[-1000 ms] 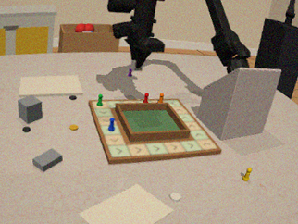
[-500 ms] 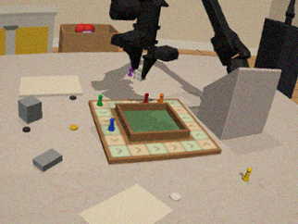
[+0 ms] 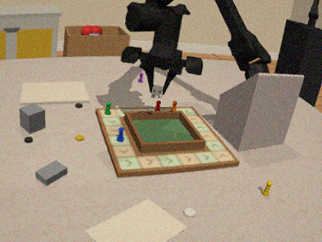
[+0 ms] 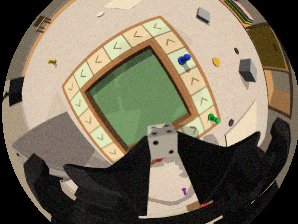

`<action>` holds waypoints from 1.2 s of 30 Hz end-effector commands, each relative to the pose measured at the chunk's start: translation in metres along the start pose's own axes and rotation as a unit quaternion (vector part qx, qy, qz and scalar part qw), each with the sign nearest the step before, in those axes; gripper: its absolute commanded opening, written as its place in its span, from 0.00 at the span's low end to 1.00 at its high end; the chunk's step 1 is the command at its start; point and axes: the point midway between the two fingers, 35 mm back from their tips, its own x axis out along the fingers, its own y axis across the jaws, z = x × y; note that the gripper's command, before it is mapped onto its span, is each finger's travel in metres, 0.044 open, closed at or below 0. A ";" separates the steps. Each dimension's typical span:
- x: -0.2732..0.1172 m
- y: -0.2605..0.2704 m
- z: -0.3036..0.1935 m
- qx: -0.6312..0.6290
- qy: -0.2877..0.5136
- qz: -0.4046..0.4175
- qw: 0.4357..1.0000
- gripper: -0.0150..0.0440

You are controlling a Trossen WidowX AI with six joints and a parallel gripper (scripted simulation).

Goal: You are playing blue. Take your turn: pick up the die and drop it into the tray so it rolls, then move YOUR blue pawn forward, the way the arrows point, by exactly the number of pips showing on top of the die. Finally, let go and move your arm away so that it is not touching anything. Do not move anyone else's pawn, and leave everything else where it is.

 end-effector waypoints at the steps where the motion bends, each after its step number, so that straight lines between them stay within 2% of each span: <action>1: 0.007 0.012 0.011 -0.079 0.004 0.006 0.997 0.25; 10: 0.013 0.029 0.029 -0.222 0.007 0.005 0.975 0.25; 20: 0.014 0.030 0.029 -0.225 -0.002 0.013 0.974 0.25; 28: 0.022 0.037 0.028 -0.226 -0.112 0.082 0.964 0.25; 36: 0.027 0.042 0.030 -0.220 -0.235 0.116 0.940 0.25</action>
